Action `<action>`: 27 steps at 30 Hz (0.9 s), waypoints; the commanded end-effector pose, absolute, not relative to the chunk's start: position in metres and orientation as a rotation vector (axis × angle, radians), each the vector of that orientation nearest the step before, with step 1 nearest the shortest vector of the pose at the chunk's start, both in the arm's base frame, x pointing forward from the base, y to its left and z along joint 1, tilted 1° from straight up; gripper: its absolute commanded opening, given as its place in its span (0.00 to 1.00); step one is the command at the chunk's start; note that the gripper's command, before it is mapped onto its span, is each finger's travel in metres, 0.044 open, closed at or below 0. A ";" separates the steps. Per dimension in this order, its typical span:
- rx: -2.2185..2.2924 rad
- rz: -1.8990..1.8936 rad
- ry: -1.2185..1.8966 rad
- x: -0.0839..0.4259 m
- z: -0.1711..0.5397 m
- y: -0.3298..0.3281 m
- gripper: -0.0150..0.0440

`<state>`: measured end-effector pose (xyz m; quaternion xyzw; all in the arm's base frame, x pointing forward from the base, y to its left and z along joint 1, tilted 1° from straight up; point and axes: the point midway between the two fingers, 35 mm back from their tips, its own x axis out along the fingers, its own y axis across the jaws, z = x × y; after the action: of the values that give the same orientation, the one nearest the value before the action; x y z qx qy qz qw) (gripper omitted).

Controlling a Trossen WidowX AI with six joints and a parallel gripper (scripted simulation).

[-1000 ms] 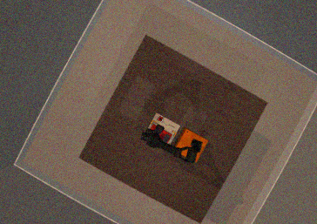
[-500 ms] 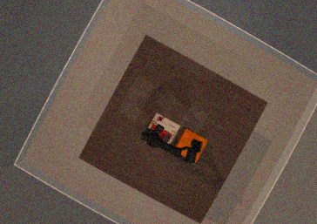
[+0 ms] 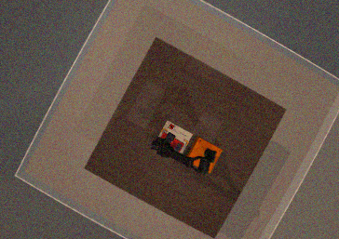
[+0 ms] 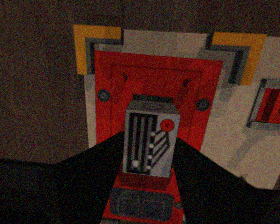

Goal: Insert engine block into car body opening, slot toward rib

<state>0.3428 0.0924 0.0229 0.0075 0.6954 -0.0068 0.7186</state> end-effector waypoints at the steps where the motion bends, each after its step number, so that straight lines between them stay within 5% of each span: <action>1: 0.012 -0.014 1.535 0.343 0.022 0.092 0.52; 27: 0.012 -0.015 1.535 0.344 0.015 0.092 0.52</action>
<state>0.3431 0.0922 0.0158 0.0075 0.6954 -0.0068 0.7186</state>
